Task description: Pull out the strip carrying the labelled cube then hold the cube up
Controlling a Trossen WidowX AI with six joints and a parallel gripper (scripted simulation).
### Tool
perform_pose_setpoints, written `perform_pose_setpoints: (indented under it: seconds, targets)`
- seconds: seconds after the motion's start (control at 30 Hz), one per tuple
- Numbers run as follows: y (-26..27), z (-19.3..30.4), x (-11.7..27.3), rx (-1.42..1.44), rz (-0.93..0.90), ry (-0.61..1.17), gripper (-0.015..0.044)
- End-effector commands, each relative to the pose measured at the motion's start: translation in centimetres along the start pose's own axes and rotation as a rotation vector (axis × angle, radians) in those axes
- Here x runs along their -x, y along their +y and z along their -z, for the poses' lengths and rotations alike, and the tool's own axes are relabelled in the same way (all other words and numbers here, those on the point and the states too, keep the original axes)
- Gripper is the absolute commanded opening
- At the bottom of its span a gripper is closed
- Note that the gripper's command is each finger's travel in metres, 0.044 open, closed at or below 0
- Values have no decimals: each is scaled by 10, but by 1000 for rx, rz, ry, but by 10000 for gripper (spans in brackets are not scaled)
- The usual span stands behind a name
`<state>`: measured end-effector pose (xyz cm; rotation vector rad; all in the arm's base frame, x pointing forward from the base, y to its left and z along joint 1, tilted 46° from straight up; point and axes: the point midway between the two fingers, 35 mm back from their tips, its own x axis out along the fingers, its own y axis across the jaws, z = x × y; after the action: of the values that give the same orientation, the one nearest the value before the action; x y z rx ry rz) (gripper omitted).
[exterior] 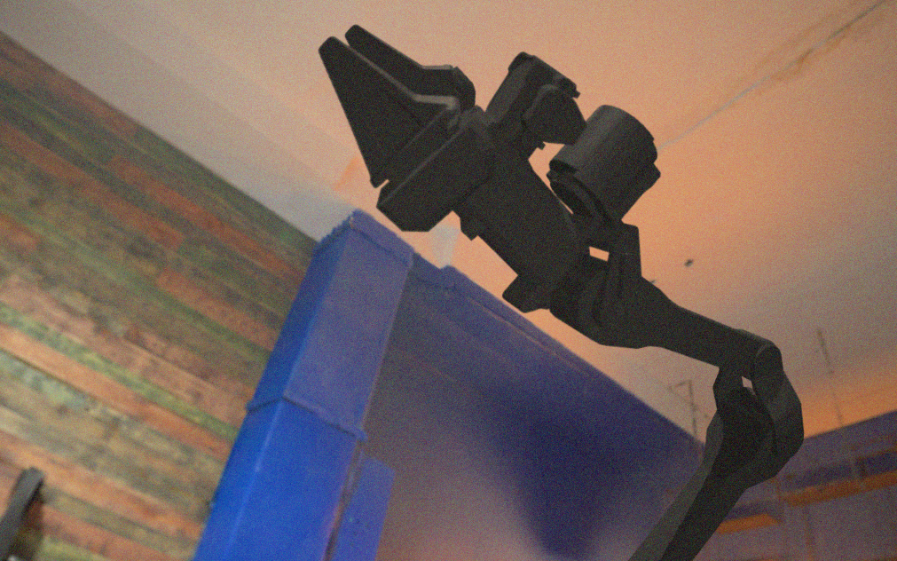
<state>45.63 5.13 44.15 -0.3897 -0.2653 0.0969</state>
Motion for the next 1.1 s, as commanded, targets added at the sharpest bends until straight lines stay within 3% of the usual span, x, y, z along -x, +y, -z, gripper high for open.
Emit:
perform_pose_setpoints:
  seconds: [0.0,0.2,0.4,0.67,1.03,1.07]
  targets:
    - [9,73,11,-109,-99,124,400]
    - [19,174,54,-346,-211,322,400]
    - [34,256,123,-670,-279,522,400]
    - [68,314,227,-1177,-297,723,400]
    - [69,314,230,-1190,-297,727,400]
    - [69,314,229,-1191,-298,729,374]
